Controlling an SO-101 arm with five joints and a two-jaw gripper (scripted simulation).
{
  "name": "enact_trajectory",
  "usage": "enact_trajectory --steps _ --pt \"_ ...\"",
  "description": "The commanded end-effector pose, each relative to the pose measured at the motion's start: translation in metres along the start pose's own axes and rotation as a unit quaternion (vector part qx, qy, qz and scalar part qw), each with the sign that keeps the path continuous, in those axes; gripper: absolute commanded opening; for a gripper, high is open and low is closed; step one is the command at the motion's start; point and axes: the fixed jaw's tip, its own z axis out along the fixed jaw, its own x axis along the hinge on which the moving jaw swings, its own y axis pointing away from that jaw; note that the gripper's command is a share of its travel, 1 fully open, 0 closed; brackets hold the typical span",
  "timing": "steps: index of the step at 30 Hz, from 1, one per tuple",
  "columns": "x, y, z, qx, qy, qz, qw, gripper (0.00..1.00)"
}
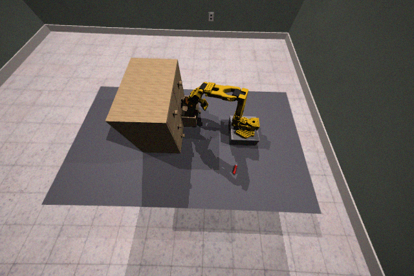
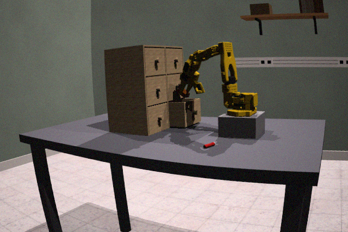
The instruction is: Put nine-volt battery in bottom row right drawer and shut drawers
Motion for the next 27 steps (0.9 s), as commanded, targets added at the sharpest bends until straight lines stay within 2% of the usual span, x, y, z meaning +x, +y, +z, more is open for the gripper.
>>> enact_trajectory --steps 1,12,19,27 --pt "0.004 -0.003 -0.001 0.004 0.006 0.001 1.0 0.0" --pt "0.004 -0.003 -0.001 0.004 0.006 0.001 1.0 0.0" --pt "-0.006 -0.002 0.017 0.002 0.006 0.003 1.0 0.0" --pt "-0.006 -0.002 0.017 0.002 0.006 0.003 1.0 0.0"
